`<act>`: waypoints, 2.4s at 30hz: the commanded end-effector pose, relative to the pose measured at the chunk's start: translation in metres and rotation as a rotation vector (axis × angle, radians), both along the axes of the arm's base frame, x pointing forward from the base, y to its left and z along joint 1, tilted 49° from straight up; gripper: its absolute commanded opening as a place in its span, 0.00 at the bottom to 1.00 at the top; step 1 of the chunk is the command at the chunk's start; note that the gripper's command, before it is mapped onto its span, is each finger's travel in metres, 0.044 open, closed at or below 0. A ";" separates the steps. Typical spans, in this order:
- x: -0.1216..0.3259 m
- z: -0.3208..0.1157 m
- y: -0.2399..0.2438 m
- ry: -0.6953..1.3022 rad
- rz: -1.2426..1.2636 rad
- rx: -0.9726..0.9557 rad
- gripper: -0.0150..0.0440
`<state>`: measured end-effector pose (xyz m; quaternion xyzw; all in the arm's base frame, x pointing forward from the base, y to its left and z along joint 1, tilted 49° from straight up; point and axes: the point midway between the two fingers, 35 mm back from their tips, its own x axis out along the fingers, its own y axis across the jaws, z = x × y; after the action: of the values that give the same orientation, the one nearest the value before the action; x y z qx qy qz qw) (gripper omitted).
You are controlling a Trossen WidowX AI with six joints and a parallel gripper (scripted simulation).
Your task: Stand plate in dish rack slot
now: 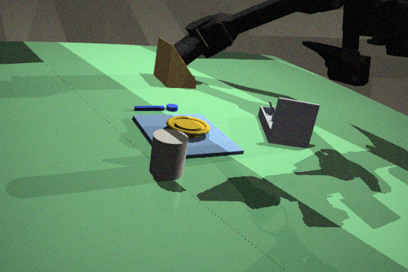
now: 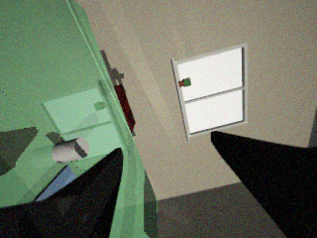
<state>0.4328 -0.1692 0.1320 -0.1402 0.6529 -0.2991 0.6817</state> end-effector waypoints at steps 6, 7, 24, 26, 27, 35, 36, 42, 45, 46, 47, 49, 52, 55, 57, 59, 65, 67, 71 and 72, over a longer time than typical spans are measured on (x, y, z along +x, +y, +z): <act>-0.012 -0.029 -0.003 0.074 0.030 0.130 0.93; -0.015 -0.035 -0.003 0.088 0.037 0.160 0.93; -0.071 -0.119 0.007 0.210 0.146 0.704 0.93; -0.078 -0.126 0.009 0.207 0.158 0.771 0.93; -0.081 -0.130 0.011 0.203 0.164 0.804 0.93; -0.105 -0.151 0.024 0.137 0.209 1.061 0.93; -0.107 -0.153 0.026 0.123 0.214 1.091 0.93; -0.121 -0.161 0.036 0.020 0.241 1.264 0.93; -0.127 -0.163 0.041 -0.046 0.253 1.343 0.93; -0.129 -0.164 0.042 -0.070 0.257 1.367 0.93; -0.131 -0.164 0.043 -0.095 0.260 1.391 0.93; -0.134 -0.164 0.046 -0.142 0.265 1.432 0.93; -0.135 -0.164 0.047 -0.160 0.267 1.447 0.93; -0.135 -0.164 0.047 -0.160 0.267 1.447 0.93; -0.134 -0.165 0.047 -0.160 0.267 1.447 0.93; -0.134 -0.166 0.048 -0.160 0.267 1.446 0.93; -0.133 -0.173 0.055 -0.160 0.267 1.446 0.93; -0.132 -0.175 0.058 -0.160 0.267 1.445 0.93; -0.131 -0.180 0.062 -0.160 0.267 1.445 0.93; -0.131 -0.181 0.064 -0.160 0.267 1.445 0.93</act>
<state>0.3016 -0.1111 -0.0444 0.2843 0.6127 0.2810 0.6817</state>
